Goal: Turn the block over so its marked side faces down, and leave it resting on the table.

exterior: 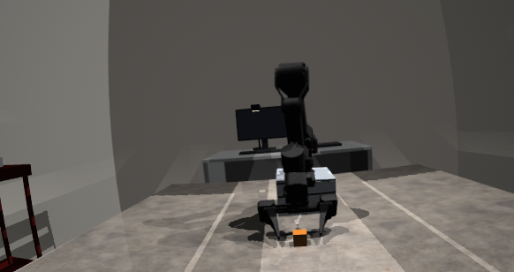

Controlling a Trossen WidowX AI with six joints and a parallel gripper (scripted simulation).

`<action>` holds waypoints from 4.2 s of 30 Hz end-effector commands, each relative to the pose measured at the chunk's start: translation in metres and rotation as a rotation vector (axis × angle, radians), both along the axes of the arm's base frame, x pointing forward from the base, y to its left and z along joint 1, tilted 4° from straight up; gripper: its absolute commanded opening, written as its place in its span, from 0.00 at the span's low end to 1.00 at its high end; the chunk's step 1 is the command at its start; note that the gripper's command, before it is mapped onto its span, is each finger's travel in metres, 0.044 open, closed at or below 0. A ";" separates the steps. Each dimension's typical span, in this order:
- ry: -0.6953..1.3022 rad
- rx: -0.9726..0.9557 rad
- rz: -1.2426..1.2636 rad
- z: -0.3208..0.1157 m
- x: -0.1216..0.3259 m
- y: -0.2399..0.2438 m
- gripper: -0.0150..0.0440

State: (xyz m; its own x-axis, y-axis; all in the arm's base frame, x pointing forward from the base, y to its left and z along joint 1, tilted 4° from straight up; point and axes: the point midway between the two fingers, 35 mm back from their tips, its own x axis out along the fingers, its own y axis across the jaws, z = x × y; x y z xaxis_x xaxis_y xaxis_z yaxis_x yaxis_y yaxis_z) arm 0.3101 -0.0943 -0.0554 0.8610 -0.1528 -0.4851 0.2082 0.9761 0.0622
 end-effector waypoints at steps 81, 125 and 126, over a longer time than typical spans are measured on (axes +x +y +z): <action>0.980 0.194 0.069 0.051 0.017 -0.007 1.00; 0.980 0.194 0.069 0.011 0.020 -0.005 0.40; 0.980 0.194 0.069 0.011 0.020 -0.005 0.39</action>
